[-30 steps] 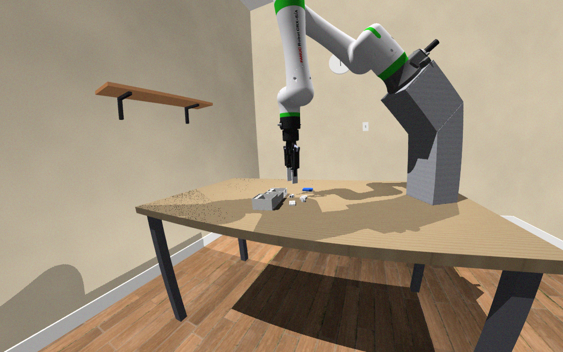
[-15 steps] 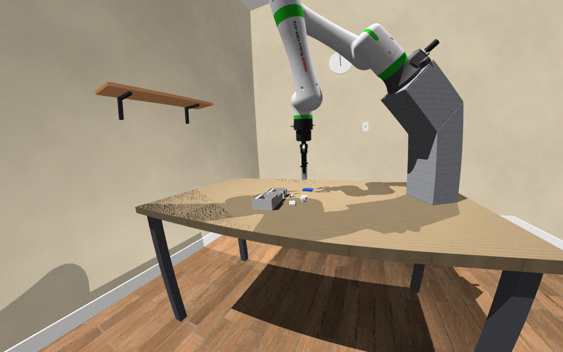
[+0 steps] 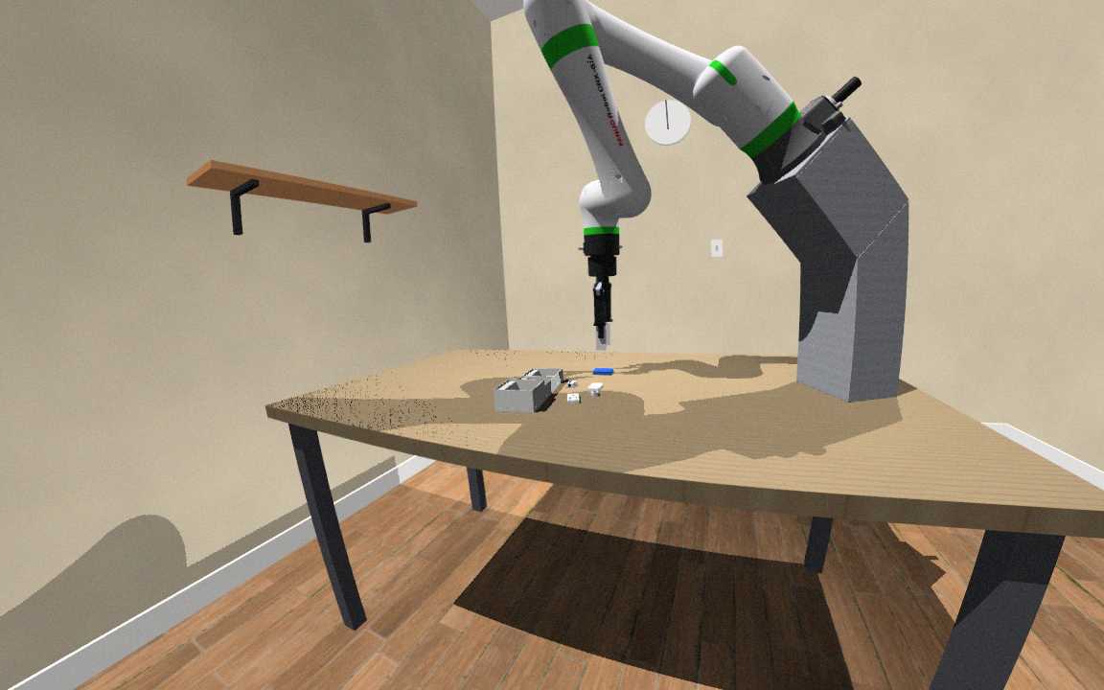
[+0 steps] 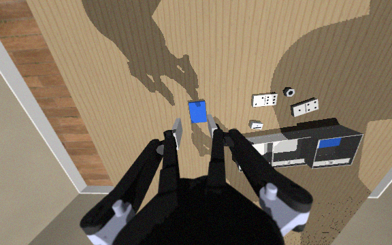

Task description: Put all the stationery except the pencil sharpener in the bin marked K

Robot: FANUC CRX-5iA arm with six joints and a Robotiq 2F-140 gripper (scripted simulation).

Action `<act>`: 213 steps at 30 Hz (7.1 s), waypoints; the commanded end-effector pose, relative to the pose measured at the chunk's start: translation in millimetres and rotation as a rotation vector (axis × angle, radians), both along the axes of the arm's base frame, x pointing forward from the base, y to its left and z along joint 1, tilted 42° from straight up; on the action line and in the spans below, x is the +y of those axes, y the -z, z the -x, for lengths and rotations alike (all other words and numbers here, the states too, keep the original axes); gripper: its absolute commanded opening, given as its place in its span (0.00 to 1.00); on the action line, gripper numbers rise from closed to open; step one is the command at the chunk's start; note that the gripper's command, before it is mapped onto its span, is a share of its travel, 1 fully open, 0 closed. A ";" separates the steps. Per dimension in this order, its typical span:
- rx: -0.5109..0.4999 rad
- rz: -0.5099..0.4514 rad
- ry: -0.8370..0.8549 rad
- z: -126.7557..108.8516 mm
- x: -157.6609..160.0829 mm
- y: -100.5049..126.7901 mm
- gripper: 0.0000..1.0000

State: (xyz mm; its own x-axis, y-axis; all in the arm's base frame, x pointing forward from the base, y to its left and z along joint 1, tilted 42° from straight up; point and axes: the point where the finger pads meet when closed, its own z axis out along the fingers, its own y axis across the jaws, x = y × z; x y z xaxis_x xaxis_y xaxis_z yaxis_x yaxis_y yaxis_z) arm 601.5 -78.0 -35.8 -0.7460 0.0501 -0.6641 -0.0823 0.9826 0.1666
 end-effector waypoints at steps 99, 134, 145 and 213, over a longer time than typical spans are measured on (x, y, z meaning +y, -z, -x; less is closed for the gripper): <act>0.038 -0.056 -0.051 -45.2 19.2 49.0 0.21; 0.038 -0.056 -0.051 -24.5 10.8 24.3 0.21; 0.038 -0.056 -0.051 -7.9 4.1 4.5 0.21; 0.021 -0.007 -0.108 -42.6 243.7 -115.2 0.21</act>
